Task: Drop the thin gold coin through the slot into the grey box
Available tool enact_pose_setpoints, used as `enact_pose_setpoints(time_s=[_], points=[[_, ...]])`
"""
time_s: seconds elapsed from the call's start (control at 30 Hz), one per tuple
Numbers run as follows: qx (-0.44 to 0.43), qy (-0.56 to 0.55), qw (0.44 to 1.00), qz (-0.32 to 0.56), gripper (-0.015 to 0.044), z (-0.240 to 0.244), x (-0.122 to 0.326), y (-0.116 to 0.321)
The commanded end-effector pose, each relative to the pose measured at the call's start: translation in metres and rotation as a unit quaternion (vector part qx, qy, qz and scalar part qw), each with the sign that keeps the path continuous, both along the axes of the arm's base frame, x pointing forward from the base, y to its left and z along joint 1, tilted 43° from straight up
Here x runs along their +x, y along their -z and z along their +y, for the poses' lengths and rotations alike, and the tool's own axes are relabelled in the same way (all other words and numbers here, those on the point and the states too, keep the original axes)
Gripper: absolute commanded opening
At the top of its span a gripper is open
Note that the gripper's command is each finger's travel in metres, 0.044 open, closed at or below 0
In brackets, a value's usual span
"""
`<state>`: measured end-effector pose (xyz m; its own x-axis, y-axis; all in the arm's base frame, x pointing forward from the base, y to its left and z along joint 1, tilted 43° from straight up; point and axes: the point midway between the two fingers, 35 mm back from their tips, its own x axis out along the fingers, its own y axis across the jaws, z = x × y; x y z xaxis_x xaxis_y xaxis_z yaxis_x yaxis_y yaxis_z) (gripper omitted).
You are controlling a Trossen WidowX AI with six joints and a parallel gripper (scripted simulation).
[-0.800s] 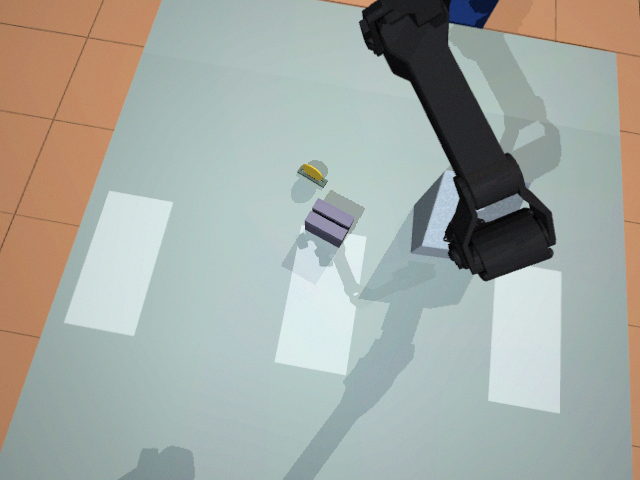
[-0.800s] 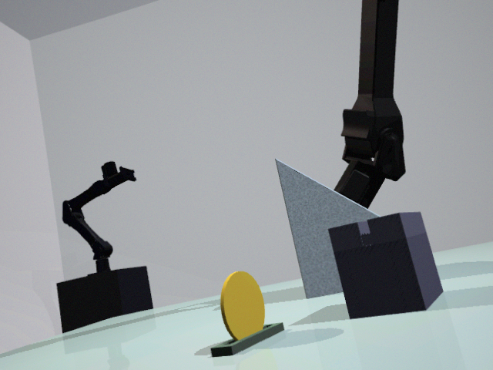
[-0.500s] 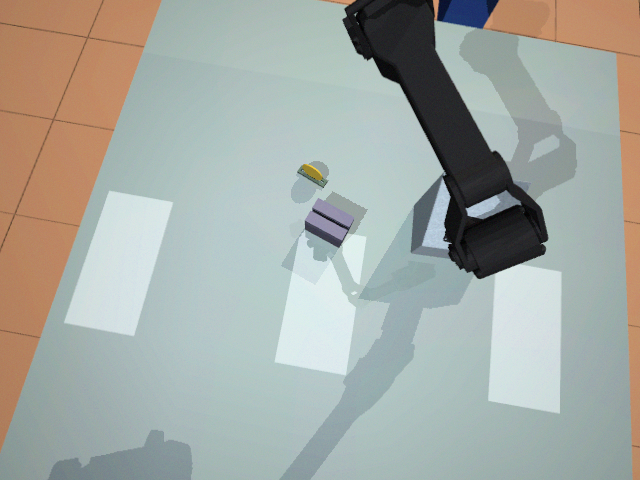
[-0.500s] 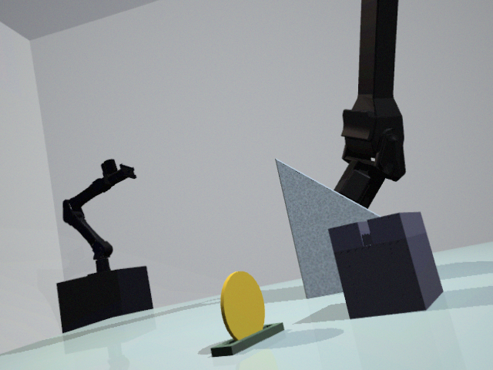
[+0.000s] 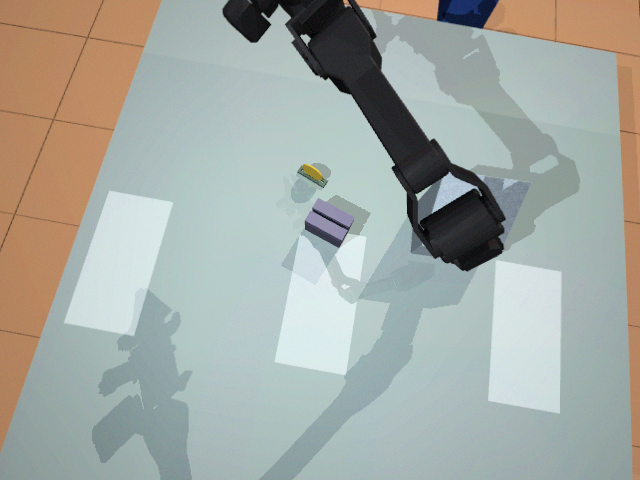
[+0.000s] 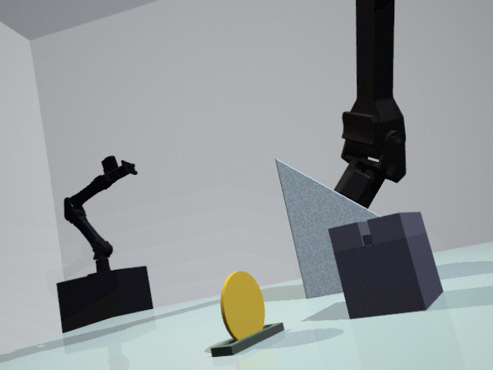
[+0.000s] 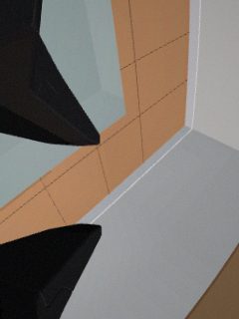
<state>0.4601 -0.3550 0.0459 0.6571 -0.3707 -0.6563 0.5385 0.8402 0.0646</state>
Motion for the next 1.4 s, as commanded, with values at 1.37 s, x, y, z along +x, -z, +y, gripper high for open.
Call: enact_pose_setpoints(time_s=[1.37], points=[[0.470, -0.249, 0.777, 0.338, 0.0161, 0.300, -0.119, 0.131]])
